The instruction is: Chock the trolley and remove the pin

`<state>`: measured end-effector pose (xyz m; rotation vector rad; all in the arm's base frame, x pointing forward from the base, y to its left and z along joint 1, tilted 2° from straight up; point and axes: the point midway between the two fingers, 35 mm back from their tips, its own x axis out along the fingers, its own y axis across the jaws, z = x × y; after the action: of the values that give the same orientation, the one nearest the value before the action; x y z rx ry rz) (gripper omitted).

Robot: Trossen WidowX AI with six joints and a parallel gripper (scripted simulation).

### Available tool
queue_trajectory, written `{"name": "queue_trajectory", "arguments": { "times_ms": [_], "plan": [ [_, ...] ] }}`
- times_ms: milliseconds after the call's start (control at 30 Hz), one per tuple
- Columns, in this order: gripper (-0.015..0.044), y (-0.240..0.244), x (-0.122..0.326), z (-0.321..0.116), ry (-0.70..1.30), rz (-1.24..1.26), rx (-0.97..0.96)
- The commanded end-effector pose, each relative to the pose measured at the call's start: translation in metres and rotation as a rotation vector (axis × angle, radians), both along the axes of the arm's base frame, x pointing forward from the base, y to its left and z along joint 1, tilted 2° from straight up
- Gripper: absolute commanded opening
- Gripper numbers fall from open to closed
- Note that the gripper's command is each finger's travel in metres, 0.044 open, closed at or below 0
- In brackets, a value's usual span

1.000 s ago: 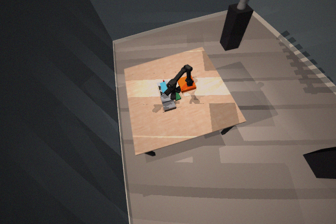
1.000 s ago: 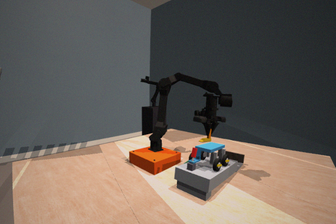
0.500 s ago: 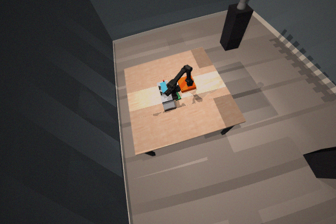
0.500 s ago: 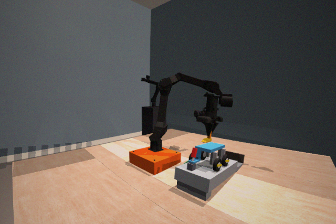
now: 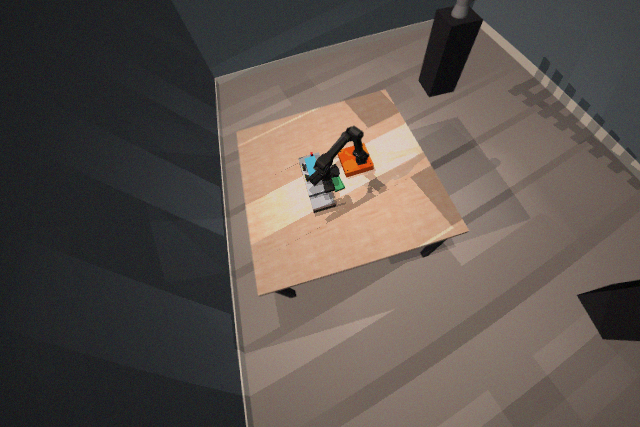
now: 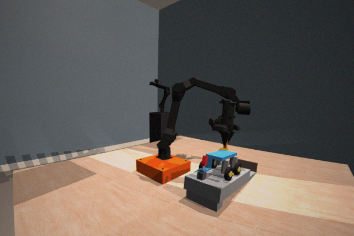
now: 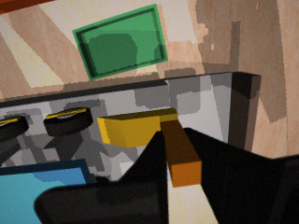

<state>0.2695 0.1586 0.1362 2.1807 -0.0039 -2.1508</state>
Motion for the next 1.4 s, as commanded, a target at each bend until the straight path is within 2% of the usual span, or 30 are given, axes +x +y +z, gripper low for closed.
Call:
{"name": "queue_trajectory", "arguments": {
  "times_ms": [0, 800, 1367],
  "plan": [
    [0.0, -0.001, 0.001, -0.01, 0.0, 0.003, -0.006],
    [0.0, -0.005, 0.003, -0.062, 0.0, 0.003, -0.007],
    [0.0, -0.017, 0.004, -0.06, 0.0, 0.003, -0.007]
  ]
}}
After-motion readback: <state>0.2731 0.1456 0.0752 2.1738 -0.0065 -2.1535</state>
